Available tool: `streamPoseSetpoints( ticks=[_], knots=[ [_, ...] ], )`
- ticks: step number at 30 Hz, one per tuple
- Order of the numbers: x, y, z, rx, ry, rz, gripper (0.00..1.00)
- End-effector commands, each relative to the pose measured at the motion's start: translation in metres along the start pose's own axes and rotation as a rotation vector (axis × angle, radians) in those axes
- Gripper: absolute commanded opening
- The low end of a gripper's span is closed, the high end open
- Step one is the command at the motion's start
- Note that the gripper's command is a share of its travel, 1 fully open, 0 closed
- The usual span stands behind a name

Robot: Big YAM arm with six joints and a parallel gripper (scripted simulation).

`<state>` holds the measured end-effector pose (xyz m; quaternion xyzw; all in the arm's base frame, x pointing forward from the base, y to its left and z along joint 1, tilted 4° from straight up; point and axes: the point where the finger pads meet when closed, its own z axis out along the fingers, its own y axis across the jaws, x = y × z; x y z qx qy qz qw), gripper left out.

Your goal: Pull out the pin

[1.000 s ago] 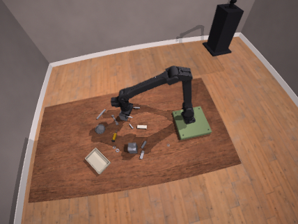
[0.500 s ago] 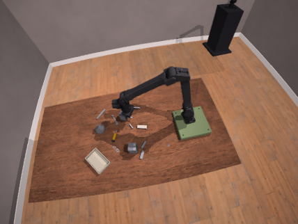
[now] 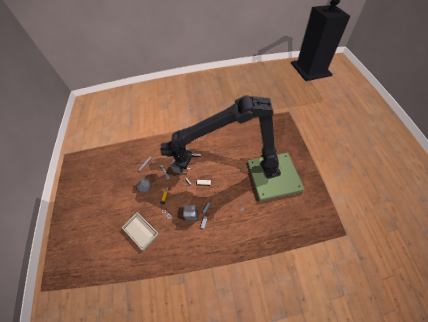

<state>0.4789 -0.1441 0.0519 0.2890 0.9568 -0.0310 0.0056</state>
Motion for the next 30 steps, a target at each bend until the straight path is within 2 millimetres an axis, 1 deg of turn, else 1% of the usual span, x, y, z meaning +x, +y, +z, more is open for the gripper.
streamPoseSetpoints(
  ticks=[1,4,30],
  knots=[
    [-0.002,-0.003,0.016,0.003,0.007,-0.002,0.39],
    [-0.002,-0.003,0.022,0.003,0.008,-0.002,0.39],
    [-0.001,-0.003,0.026,0.004,0.009,-0.005,0.39]
  ],
)
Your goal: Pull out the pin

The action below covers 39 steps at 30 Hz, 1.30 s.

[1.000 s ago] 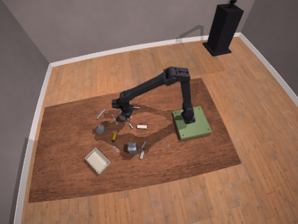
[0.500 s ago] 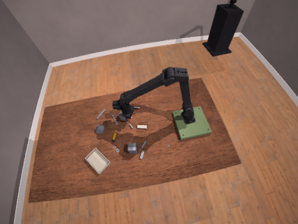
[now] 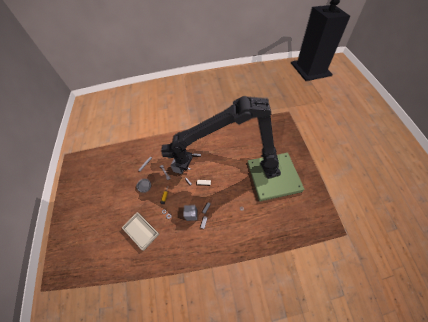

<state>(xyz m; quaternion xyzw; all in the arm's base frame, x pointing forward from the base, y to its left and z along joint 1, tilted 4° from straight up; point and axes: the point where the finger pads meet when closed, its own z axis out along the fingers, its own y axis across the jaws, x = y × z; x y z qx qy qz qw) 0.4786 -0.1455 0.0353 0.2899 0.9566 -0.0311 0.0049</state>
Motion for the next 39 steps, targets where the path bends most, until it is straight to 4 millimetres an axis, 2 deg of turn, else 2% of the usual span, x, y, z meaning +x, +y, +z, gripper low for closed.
streamPoseSetpoints(
  ticks=[1,39],
  knots=[
    [-0.001,-0.003,0.010,0.004,0.009,-0.007,0.39],
    [0.000,-0.003,0.023,0.006,0.014,-0.008,0.39]
  ],
)
